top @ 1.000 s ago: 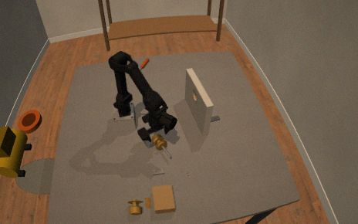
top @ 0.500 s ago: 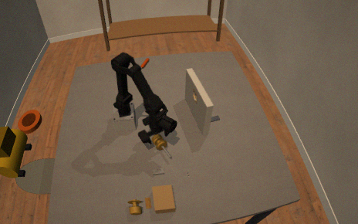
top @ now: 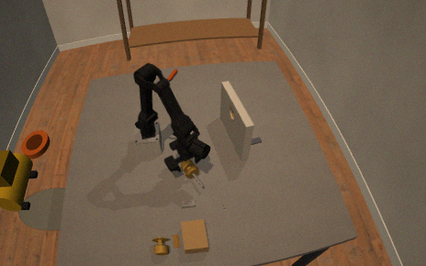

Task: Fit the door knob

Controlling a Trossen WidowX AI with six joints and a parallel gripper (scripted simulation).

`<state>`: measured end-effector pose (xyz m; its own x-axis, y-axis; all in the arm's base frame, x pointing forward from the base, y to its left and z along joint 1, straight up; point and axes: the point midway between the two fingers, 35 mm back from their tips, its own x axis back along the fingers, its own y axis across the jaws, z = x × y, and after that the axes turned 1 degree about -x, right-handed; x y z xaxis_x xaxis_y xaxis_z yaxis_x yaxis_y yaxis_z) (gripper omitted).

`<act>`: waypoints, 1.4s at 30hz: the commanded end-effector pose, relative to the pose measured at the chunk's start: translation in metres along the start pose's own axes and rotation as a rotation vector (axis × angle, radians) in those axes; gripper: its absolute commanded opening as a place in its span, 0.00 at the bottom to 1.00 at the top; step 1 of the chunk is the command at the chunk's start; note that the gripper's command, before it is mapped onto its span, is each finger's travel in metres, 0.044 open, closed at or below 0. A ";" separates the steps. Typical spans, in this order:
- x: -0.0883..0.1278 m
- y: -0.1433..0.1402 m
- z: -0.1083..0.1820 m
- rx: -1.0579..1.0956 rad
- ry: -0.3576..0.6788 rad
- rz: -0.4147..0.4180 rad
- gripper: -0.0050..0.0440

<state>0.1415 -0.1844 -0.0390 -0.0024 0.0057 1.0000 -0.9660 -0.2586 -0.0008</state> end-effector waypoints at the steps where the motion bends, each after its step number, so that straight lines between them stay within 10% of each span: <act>1: -0.001 0.000 -0.001 0.003 -0.003 0.001 0.80; 21: 0.000 0.000 -0.001 0.003 -0.003 0.001 0.56; 31: 0.006 0.000 -0.001 0.003 -0.003 0.001 0.10; 42: 0.027 0.000 -0.001 0.003 -0.003 0.001 0.10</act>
<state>0.1361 -0.1772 -0.0221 0.0175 -0.0215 0.9996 -0.9658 -0.2592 0.0114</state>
